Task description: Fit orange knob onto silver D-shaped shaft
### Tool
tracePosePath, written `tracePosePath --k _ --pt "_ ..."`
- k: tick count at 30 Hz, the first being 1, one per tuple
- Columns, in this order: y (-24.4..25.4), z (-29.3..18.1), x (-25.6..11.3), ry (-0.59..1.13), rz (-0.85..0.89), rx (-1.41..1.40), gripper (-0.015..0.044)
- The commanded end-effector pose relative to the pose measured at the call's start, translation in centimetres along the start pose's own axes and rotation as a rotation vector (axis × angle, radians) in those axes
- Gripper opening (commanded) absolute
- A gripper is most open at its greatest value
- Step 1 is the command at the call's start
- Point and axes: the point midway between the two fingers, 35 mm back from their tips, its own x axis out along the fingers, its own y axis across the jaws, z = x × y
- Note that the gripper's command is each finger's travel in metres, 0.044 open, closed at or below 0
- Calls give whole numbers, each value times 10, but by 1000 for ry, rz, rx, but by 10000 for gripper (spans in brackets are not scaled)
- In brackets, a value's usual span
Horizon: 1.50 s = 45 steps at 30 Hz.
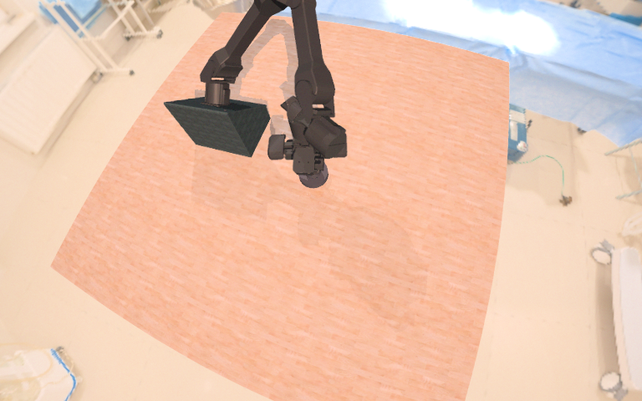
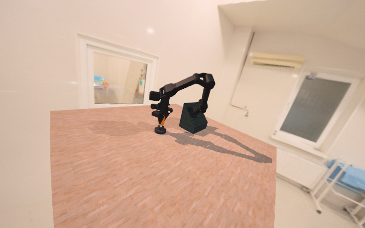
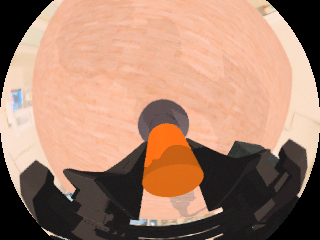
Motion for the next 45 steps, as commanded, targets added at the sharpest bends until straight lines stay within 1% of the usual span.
tracePosePath --k 1,17,25,45 --pt "1 -1 1 2 5 4 0" --pt "-3 -1 -4 2 5 5 0" --pt "-2 1 -2 1 5 -205 0" --pt "-1 -1 -1 2 5 -205 0"
